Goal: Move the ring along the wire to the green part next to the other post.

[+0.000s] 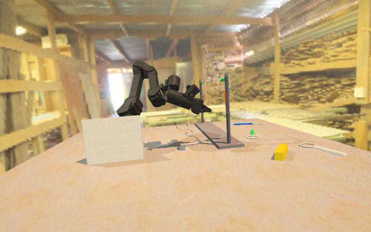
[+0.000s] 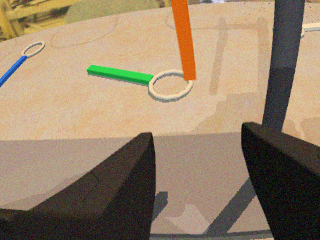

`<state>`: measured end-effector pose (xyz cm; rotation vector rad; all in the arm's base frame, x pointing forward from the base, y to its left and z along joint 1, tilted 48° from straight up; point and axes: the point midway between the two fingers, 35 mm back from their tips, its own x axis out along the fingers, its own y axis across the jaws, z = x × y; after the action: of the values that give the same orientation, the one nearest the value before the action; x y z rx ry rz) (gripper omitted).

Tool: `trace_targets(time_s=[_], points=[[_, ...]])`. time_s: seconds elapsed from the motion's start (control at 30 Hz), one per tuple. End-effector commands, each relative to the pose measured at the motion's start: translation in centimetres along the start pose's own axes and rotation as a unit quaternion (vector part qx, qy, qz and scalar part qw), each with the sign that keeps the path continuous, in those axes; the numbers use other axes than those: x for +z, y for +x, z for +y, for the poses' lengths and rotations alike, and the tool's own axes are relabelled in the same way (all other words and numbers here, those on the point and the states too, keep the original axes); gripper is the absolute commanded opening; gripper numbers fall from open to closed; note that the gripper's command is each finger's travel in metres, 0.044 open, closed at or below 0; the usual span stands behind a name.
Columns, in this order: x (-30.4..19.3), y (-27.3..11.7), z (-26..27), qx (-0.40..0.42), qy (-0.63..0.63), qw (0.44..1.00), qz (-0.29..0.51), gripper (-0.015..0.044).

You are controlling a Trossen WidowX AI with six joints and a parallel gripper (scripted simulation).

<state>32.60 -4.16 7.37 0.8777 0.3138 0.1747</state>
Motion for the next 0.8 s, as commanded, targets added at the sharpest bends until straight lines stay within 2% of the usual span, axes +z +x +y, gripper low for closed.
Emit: trace_targets(time_s=[0.0, 0.2, 0.37, 0.77], points=[[0.0, 0.0, 0.1, 0.002, -0.002, 1.000, 0.001, 0.0160], [-0.6, -4.5, 0.1, 0.001, 0.001, 1.000, -0.001, 0.0317], [-0.7, -4.7, 0.1, 0.001, 0.001, 1.000, -0.001, 0.0440], [-0.7, -4.7, 0.1, 0.001, 0.001, 1.000, -0.001, 0.0440]])
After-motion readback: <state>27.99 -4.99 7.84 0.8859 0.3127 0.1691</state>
